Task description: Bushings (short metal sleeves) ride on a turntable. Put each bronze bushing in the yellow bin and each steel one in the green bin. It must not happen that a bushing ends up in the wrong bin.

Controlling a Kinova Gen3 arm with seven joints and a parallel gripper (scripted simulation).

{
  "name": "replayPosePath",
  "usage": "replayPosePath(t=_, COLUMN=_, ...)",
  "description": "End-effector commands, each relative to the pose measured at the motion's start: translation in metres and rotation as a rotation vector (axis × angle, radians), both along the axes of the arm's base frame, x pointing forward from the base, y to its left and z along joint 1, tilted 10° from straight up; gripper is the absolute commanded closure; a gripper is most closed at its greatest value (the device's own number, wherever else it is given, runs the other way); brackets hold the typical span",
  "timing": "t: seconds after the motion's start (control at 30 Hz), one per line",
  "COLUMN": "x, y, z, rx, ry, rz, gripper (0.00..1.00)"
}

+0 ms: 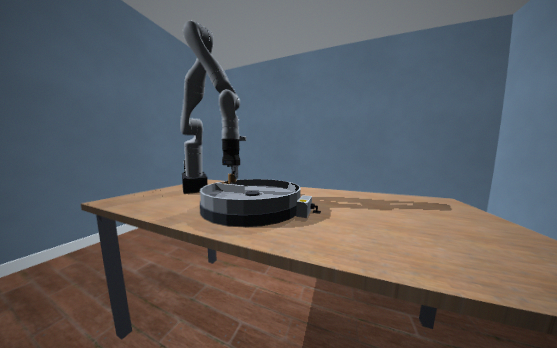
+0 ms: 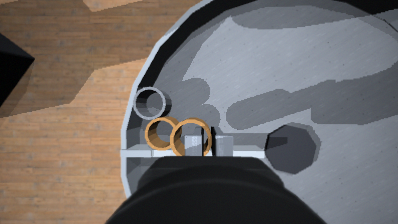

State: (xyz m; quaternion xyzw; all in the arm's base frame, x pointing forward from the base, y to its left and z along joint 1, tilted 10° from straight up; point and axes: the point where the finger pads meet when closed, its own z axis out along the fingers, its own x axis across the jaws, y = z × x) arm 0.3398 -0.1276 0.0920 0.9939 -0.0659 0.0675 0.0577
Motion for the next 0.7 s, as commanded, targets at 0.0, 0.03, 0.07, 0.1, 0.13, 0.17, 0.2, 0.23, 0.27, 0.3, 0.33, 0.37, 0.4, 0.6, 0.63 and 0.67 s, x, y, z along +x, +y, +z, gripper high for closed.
replayPosePath(t=0.0, x=0.001, y=-0.001, z=0.002, rx=-0.002, ry=-0.004, rz=-0.001, gripper=1.0)
replayPosePath(t=0.03, x=0.001, y=-0.001, z=0.002, rx=-0.002, ry=-0.004, rz=-0.001, gripper=1.0)
replayPosePath(t=0.07, x=0.001, y=-0.001, z=0.002, rx=-0.002, ry=-0.004, rz=-0.001, gripper=1.0)
replayPosePath(t=0.1, x=0.001, y=-0.001, z=0.003, rx=-0.002, ry=-0.004, rz=-0.001, gripper=1.0)
replayPosePath(t=0.13, x=0.001, y=-0.001, z=0.004, rx=-0.002, ry=-0.004, rz=-0.001, gripper=1.0)
replayPosePath(t=0.17, x=0.001, y=0.0, z=0.004, rx=-0.002, ry=-0.004, rz=-0.001, gripper=1.0)
replayPosePath(t=0.2, x=0.0, y=0.0, z=0.005, rx=-0.002, ry=-0.004, rz=-0.001, gripper=1.0)
replayPosePath(t=0.23, x=0.0, y=0.0, z=0.005, rx=-0.002, ry=-0.004, rz=-0.001, gripper=1.0)
replayPosePath(t=0.27, x=0.0, y=0.0, z=0.005, rx=-0.002, ry=-0.004, rz=-0.001, gripper=1.0)
replayPosePath(t=0.3, x=0.0, y=0.0, z=0.005, rx=-0.002, ry=-0.004, rz=-0.001, gripper=1.0)
replayPosePath(t=0.33, x=0.0, y=0.0, z=0.005, rx=-0.002, ry=-0.004, rz=-0.001, gripper=1.0)
replayPosePath(t=0.37, x=0.0, y=0.0, z=0.005, rx=-0.002, ry=-0.004, rz=-0.001, gripper=1.0)
replayPosePath(t=0.4, x=0.0, y=0.0, z=0.005, rx=-0.002, ry=-0.004, rz=-0.001, gripper=1.0)
replayPosePath(t=0.6, x=-0.002, y=0.002, z=0.024, rx=-0.002, ry=-0.004, rz=-0.001, gripper=1.0)
replayPosePath(t=0.63, x=-0.002, y=0.002, z=0.024, rx=-0.002, ry=-0.004, rz=-0.001, gripper=1.0)
replayPosePath(t=0.67, x=-0.002, y=0.002, z=0.024, rx=-0.002, ry=-0.004, rz=-0.001, gripper=1.0)
